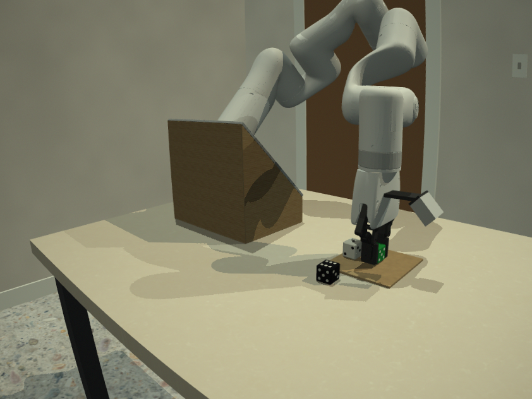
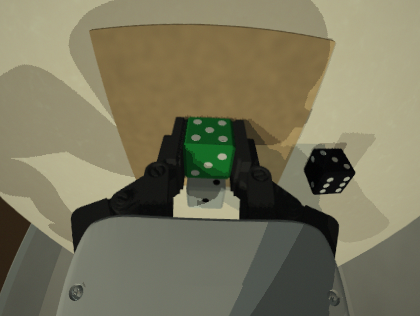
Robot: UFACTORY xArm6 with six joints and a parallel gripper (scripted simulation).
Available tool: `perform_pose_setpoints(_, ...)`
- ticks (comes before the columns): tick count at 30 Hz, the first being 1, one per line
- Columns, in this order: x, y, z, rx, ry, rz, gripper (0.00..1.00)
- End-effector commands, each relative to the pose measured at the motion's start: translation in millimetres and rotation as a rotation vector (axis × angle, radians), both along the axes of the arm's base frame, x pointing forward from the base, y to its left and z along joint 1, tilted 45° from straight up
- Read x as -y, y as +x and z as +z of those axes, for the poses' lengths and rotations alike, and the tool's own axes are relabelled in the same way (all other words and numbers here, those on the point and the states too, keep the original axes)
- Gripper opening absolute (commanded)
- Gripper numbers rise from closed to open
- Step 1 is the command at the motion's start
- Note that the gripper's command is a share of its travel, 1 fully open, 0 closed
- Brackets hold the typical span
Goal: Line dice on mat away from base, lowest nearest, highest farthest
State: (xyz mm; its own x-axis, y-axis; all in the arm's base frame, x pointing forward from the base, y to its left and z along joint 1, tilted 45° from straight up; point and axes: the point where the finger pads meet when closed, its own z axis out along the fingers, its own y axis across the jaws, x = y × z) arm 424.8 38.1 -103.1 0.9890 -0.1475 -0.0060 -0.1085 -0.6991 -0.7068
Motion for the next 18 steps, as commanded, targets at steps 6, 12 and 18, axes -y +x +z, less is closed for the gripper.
perform_pose_setpoints(6,1.0,1.1,0.6,0.002,-0.001,-0.002,0.27)
perform_pose_setpoints(12,0.3,1.2,-0.1,0.002,-0.001,-0.002,0.27)
perform_pose_setpoints(18,-0.5,1.3,-0.9,0.002,-0.001,-0.002,0.27)
